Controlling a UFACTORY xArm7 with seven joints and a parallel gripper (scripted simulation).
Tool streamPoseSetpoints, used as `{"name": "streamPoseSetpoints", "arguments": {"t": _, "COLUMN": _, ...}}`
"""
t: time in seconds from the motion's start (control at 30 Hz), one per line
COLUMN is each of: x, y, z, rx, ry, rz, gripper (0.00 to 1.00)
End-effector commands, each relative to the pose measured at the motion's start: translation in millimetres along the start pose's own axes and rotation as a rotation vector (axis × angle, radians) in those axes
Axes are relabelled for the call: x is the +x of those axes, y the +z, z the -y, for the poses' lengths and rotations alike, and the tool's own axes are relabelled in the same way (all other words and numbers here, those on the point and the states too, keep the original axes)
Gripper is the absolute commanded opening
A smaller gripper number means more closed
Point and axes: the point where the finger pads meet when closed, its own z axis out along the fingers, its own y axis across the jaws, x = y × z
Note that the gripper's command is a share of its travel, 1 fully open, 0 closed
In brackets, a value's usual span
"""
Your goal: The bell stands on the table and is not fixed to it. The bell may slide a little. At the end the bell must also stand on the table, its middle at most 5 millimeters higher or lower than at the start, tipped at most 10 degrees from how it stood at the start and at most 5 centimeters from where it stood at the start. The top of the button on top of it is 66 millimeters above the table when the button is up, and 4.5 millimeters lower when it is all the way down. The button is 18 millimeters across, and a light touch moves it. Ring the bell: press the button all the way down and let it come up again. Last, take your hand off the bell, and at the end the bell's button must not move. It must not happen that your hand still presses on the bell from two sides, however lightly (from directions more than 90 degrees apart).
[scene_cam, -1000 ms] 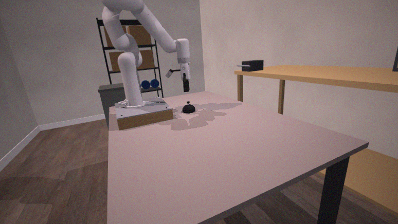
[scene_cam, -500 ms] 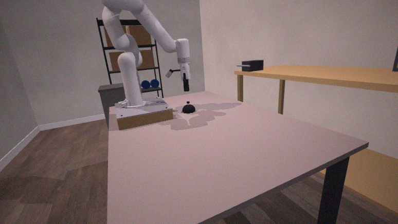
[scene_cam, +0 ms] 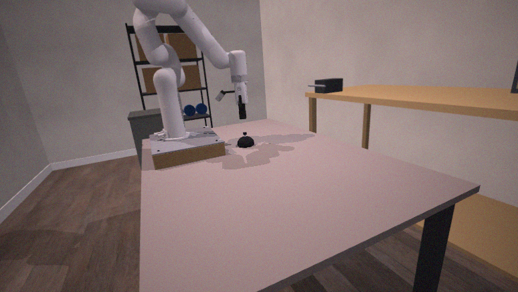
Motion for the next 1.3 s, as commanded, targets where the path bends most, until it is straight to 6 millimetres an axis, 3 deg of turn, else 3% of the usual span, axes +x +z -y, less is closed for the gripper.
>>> {"name": "streamPoseSetpoints", "arguments": {"t": 0.0, "x": -1.3, "y": -1.1, "z": -0.2, "rx": -0.001, "ry": 0.0, "rz": 0.004, "gripper": 0.0}}
{"name": "streamPoseSetpoints", "arguments": {"t": 0.7, "x": -1.6, "y": 4.3, "z": -0.2, "rx": 0.0, "ry": 0.0, "rz": 0.004, "gripper": 0.0}}
{"name": "streamPoseSetpoints", "arguments": {"t": 1.27, "x": -2.5, "y": 27.8, "z": -0.2, "rx": 0.0, "ry": 0.0, "rz": 0.004, "gripper": 0.0}}
